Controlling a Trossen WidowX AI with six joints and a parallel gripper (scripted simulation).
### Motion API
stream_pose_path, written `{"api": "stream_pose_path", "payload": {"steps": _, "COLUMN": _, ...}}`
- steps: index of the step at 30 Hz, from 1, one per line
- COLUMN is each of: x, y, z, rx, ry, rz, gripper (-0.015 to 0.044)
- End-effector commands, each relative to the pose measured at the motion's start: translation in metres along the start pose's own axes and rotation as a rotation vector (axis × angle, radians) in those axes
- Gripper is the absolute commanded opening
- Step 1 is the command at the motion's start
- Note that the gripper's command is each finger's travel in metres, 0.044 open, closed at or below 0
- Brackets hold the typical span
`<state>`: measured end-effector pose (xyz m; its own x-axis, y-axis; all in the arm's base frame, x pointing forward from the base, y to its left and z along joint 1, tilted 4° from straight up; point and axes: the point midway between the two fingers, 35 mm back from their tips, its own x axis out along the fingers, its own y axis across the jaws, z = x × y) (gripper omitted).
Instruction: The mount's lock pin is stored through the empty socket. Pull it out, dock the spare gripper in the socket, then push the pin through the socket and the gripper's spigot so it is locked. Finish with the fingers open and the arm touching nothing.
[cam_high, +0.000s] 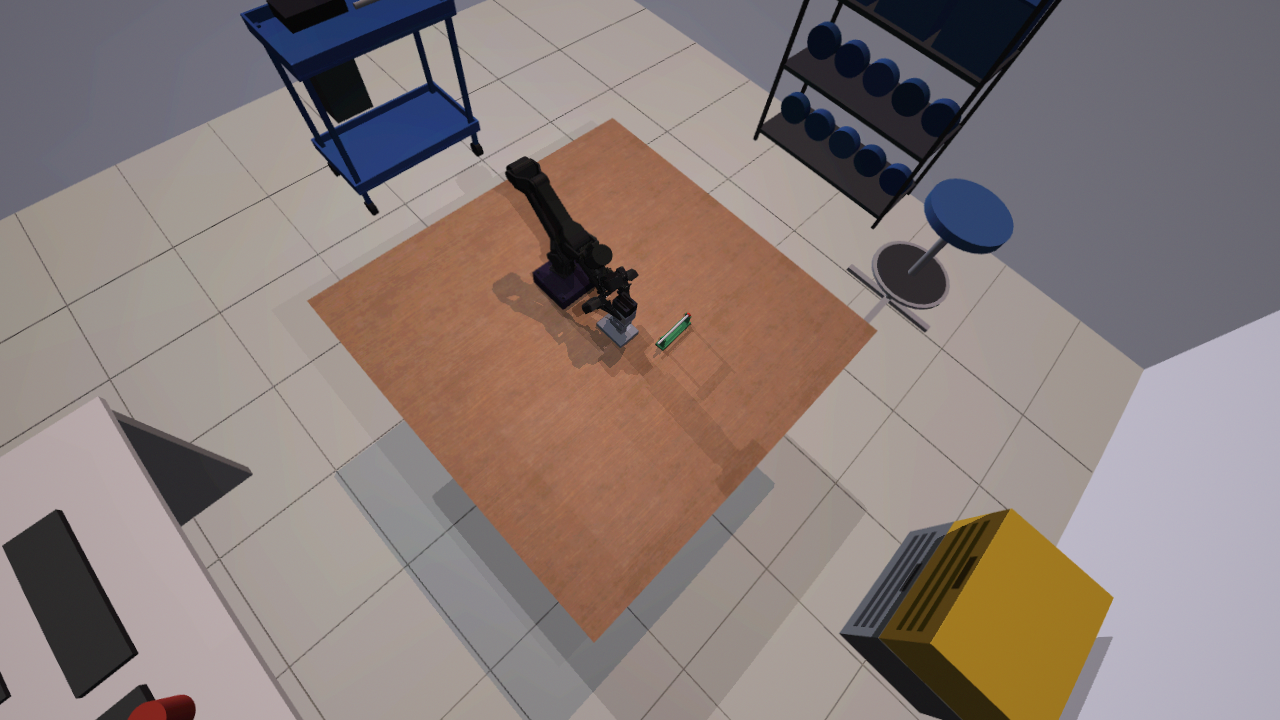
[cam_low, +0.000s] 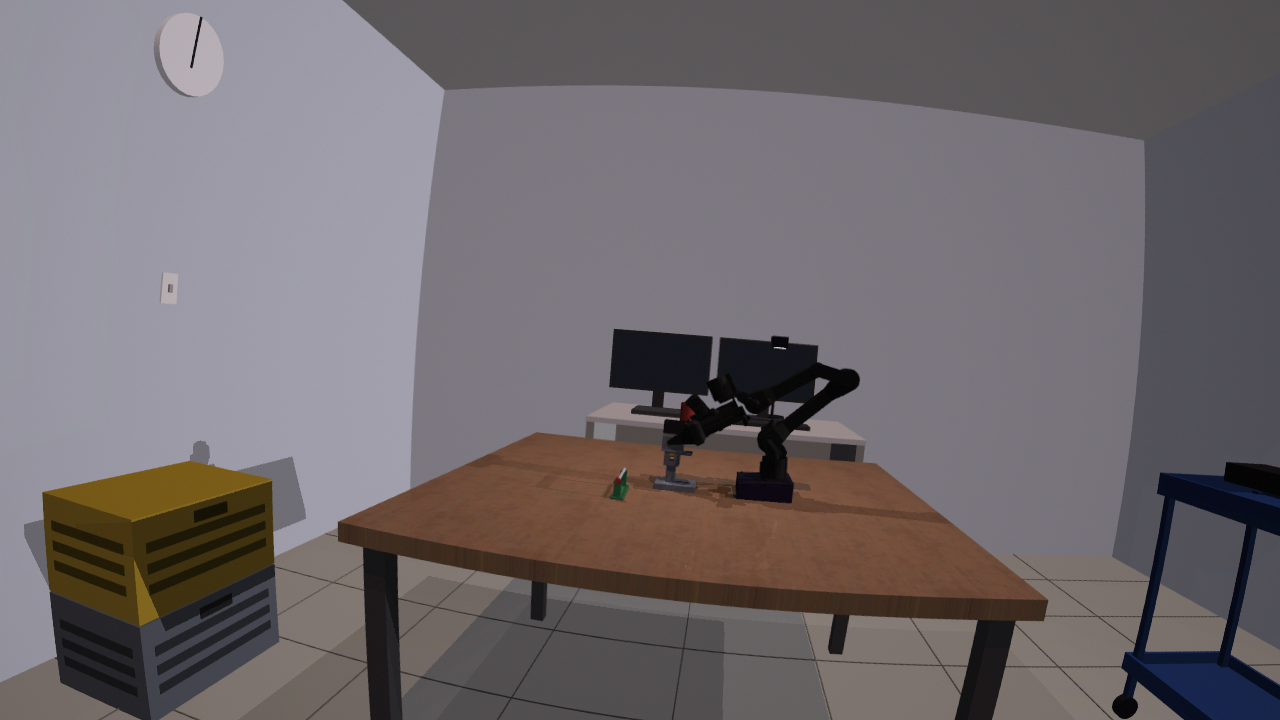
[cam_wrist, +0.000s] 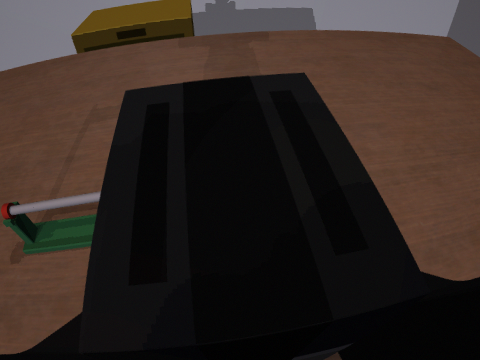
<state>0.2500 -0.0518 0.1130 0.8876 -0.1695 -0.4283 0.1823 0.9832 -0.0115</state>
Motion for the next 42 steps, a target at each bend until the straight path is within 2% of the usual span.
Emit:
{"api": "stream_pose_path", "payload": {"steps": 1, "x": 0.0, "y": 0.0, "z": 0.0, "rx": 0.0, "ry": 0.0, "rz": 0.0, "gripper": 0.0}}
{"api": "stream_pose_path", "payload": {"steps": 6, "x": 0.0, "y": 0.0, "z": 0.0, "rx": 0.0, "ry": 0.0, "rz": 0.0, "gripper": 0.0}}
{"api": "stream_pose_path", "payload": {"steps": 23, "x": 0.0, "y": 0.0, "z": 0.0, "rx": 0.0, "ry": 0.0, "rz": 0.0, "gripper": 0.044}}
{"api": "stream_pose_path", "payload": {"steps": 42, "x": -0.016, "y": 0.0, "z": 0.027, "rx": 0.0, "ry": 0.003, "rz": 0.0, "gripper": 0.044}}
